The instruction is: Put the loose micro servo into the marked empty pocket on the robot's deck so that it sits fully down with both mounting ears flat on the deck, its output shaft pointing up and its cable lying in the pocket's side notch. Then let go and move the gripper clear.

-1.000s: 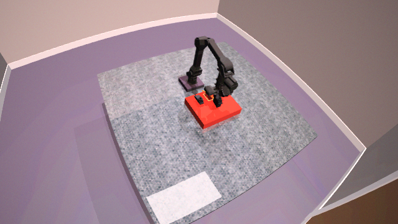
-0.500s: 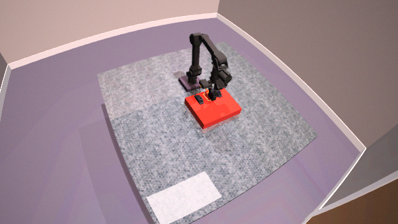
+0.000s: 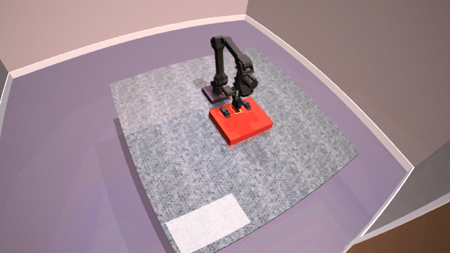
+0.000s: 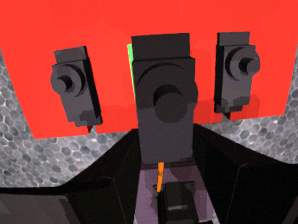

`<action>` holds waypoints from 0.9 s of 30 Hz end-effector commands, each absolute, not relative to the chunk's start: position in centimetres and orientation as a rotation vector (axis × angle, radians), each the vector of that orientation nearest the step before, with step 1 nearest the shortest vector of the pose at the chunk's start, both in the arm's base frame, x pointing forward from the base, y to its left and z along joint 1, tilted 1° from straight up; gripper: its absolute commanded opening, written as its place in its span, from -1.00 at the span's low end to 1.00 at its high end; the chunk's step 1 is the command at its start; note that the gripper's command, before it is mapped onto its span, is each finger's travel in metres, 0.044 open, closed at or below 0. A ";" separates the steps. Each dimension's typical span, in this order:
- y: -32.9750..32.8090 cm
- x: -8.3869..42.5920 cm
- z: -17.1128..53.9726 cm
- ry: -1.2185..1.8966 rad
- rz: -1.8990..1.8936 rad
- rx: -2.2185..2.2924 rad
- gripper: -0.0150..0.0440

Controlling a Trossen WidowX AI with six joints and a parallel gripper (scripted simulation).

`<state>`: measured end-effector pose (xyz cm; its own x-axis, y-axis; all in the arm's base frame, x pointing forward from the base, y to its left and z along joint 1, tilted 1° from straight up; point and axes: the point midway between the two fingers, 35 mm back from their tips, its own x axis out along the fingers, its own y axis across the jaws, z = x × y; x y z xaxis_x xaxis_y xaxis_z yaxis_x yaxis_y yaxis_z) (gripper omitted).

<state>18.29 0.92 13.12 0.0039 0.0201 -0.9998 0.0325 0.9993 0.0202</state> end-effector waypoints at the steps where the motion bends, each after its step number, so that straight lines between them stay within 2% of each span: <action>1: 1.0 18.2 13.2 1.556 0.002 0.034 -0.49; 27: 1.1 18.3 11.3 1.556 0.003 0.034 -0.49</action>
